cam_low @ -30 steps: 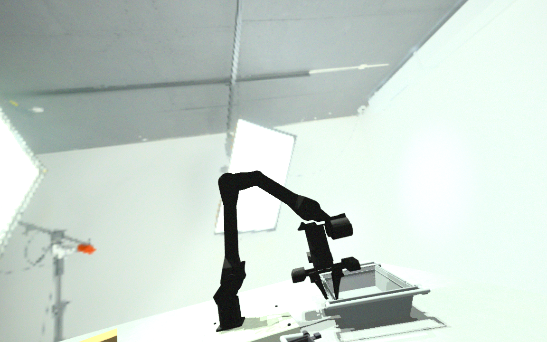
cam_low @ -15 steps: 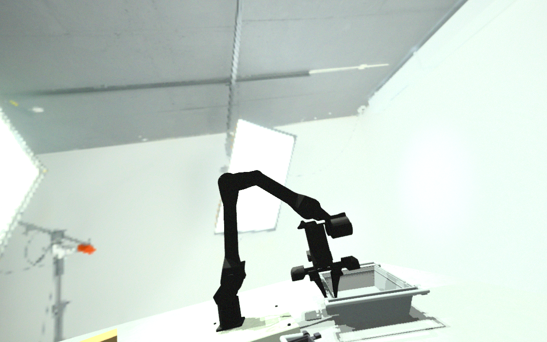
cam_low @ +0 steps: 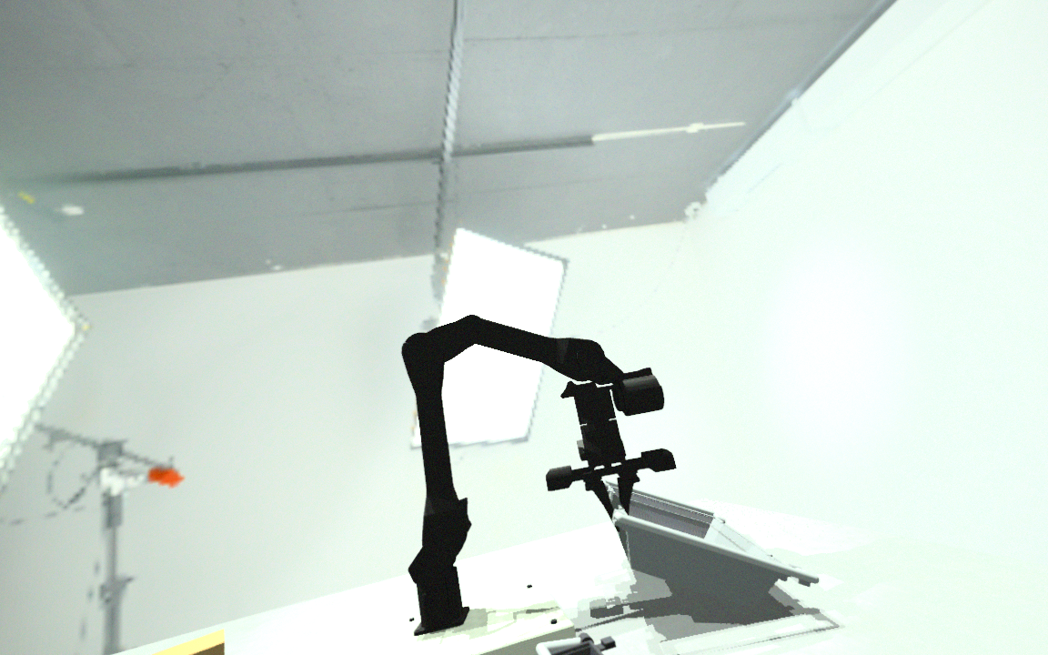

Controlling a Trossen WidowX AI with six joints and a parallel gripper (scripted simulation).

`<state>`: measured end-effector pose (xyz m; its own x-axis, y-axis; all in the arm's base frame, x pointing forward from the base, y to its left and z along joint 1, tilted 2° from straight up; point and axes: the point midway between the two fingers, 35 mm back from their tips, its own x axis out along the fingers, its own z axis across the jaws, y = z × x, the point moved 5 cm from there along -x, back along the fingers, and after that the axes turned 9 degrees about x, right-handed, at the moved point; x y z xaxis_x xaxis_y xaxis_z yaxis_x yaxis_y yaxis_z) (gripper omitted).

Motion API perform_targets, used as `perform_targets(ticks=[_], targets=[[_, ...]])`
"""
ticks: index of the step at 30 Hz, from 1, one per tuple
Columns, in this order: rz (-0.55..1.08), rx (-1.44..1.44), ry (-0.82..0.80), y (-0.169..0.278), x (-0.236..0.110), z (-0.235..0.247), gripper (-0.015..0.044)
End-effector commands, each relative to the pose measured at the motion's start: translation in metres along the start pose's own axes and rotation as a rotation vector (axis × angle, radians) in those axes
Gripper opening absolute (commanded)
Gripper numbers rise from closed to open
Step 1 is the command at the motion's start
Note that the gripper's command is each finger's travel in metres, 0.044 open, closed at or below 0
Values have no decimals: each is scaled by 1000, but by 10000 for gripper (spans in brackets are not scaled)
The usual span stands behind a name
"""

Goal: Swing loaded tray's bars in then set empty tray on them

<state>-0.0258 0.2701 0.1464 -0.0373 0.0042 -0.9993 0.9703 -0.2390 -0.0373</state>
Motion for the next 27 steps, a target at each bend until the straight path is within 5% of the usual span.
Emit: perform_targets(ticks=[1,27], targets=[[-4,-4,11,0,-10,0,0],[-5,-5,14,-16,-82,-43,0]])
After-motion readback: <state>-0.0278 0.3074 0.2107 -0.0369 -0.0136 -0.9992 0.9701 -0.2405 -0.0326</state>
